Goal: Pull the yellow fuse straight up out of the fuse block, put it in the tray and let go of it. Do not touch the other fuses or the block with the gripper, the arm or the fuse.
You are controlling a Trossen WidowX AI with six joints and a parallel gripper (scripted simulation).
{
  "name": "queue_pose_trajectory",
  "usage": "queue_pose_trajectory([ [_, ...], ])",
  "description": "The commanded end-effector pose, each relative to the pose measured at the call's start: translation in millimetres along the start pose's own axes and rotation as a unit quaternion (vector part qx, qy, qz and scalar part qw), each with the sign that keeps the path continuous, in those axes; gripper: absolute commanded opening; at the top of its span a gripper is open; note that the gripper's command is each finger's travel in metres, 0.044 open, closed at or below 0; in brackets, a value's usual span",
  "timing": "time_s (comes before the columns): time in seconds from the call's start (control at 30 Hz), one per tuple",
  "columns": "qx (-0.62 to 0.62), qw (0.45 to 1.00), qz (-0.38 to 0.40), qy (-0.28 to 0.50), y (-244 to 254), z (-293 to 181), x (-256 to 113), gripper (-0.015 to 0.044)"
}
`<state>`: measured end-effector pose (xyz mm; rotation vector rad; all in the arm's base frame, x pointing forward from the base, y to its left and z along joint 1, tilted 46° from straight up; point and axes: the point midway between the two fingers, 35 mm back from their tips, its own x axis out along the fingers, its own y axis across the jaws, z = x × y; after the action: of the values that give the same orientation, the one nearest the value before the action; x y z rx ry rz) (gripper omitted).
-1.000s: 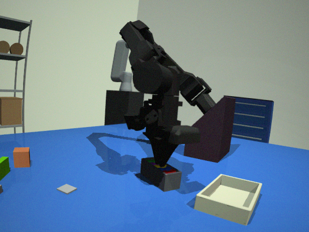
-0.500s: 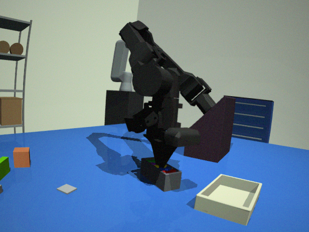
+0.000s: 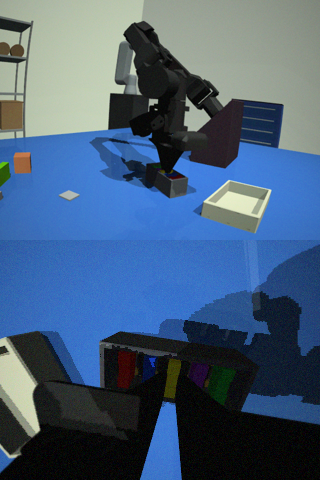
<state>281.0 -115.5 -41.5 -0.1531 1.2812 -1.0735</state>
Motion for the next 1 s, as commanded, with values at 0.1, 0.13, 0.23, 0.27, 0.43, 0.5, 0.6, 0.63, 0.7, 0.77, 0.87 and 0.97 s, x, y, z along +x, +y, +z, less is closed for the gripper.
queue_pose_trajectory([
  [0.1, 0.003, 1.000, 0.001, 0.000, 0, 1, -4, 0.0000],
  [0.13, 0.003, 1.000, 0.001, 0.000, 0, 1, -4, 0.0000],
  [0.23, 0.003, 1.000, 0.001, 0.000, 0, 1, -6, 0.0000],
  [0.27, 0.003, 1.000, 0.001, 0.000, 0, 1, -6, 0.0000],
  [0.43, 0.003, 1.000, 0.001, 0.000, 1, 1, -9, 0.0000],
  [0.5, 0.003, 1.000, 0.001, 0.000, 1, 1, -10, 0.0000],
  [0.6, 0.002, 1.000, 0.001, 0.000, 1, 1, -11, 0.0000],
  [0.63, 0.002, 1.000, 0.001, 0.000, 1, 1, -12, 0.0000],
  [0.7, 0.002, 1.000, 0.001, 0.000, 1, 1, -13, 0.0000],
  [0.77, 0.002, 1.000, 0.001, 0.000, 1, 1, -14, 0.0000],
  [0.87, 0.002, 1.000, 0.001, 0.000, 1, 1, -15, 0.0000],
  [0.97, 0.002, 1.000, 0.001, 0.000, 1, 1, -17, 0.0000],
])
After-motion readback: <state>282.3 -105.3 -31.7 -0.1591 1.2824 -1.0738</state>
